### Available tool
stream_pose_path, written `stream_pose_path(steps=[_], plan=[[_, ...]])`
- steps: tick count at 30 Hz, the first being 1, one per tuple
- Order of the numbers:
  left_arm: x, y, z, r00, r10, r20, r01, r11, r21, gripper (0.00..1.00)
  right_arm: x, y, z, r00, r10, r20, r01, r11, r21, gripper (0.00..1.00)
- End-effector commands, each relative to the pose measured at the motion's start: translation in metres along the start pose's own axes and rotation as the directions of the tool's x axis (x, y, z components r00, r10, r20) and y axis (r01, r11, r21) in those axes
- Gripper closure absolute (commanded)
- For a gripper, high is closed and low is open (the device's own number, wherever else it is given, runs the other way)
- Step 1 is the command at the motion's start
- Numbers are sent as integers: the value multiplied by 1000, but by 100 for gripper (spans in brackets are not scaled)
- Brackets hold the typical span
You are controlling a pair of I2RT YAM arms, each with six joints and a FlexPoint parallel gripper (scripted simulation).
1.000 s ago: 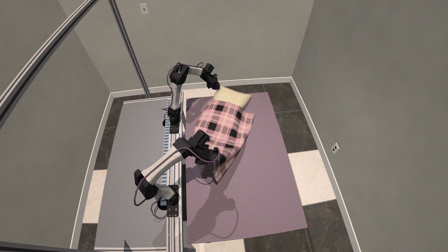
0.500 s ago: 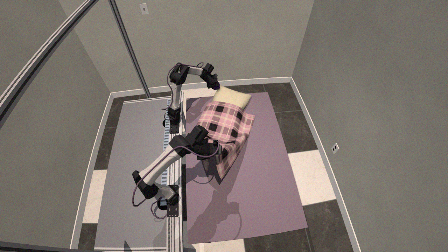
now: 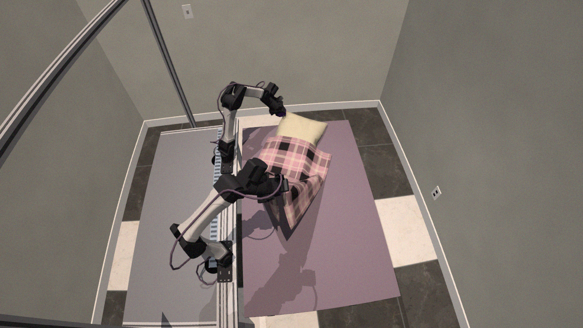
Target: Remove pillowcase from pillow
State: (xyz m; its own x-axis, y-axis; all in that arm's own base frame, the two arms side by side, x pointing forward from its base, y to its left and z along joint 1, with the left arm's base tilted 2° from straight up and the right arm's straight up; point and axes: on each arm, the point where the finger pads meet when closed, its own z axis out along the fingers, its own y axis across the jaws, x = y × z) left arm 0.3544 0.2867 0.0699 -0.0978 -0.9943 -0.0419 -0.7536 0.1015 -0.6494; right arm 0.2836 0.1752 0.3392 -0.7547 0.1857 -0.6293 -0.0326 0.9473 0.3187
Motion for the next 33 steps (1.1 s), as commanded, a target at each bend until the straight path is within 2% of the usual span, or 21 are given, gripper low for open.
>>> stream_pose_path(steps=[1, 14, 33], plan=[[-11, -20, -16, 999, 29, 43, -31, 999, 41, 100, -24, 9, -14, 997, -31, 68, 33, 999, -39, 100], [-11, -20, -16, 999, 29, 43, -31, 999, 41, 100, -56, 24, -49, 979, -98, 178, 118, 987, -107, 100], [-11, -20, -16, 999, 29, 43, -31, 999, 41, 100, -96, 42, -110, 912, -193, 362, 267, 949, -169, 100]])
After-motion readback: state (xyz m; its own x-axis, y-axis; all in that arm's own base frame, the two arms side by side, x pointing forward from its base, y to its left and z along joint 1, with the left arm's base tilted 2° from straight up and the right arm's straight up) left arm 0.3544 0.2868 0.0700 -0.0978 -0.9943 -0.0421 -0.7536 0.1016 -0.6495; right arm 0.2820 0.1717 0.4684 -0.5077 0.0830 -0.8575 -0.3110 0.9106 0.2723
